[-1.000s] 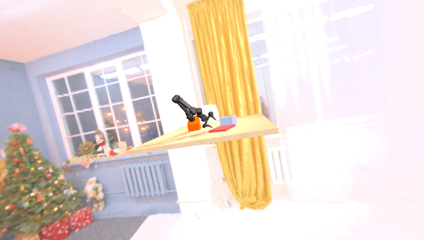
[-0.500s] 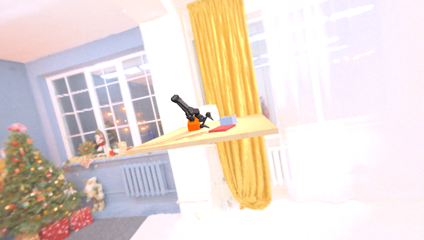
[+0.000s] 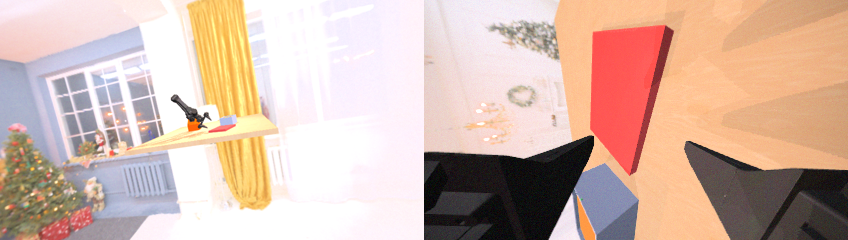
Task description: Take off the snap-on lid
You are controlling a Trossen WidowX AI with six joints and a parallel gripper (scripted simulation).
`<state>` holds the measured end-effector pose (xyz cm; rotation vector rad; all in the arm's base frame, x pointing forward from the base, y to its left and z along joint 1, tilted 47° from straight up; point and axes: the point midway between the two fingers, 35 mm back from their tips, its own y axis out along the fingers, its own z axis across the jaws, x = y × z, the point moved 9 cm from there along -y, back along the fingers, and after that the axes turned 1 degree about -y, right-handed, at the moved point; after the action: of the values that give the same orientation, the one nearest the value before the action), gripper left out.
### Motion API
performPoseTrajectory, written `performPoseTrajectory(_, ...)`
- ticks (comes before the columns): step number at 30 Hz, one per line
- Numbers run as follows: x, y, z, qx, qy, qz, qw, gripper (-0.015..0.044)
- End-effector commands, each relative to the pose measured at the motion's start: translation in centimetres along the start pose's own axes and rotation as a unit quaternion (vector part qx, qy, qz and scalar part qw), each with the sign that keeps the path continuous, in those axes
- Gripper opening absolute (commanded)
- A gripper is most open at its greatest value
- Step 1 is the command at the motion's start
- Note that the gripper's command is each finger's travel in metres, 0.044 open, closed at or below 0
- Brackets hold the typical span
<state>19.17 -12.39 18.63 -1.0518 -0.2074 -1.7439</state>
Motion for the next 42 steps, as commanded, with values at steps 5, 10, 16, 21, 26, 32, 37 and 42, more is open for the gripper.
performPoseTrajectory(5,0.2,-1.3,1.0,0.002,-0.001,-0.003,1.0,0.044)
performPoseTrajectory(10,0.2,-2.2,1.5,0.002,-0.001,-0.003,1.0,0.044)
performPoseTrajectory(16,0.2,-3.2,2.1,0.002,0.0,-0.003,1.0,0.044)
performPoseTrajectory(21,0.2,-4.1,2.5,0.001,0.0,-0.003,1.0,0.044)
performPoseTrajectory(26,0.3,-5.0,3.0,0.001,0.0,-0.003,1.0,0.044)
performPoseTrajectory(32,0.3,-6.0,3.6,0.001,0.0,-0.003,1.0,0.044)
performPoseTrajectory(37,0.3,-6.9,4.1,0.001,0.0,-0.003,1.0,0.044)
performPoseTrajectory(42,0.1,-6.7,4.0,0.001,0.0,-0.003,1.0,0.044)
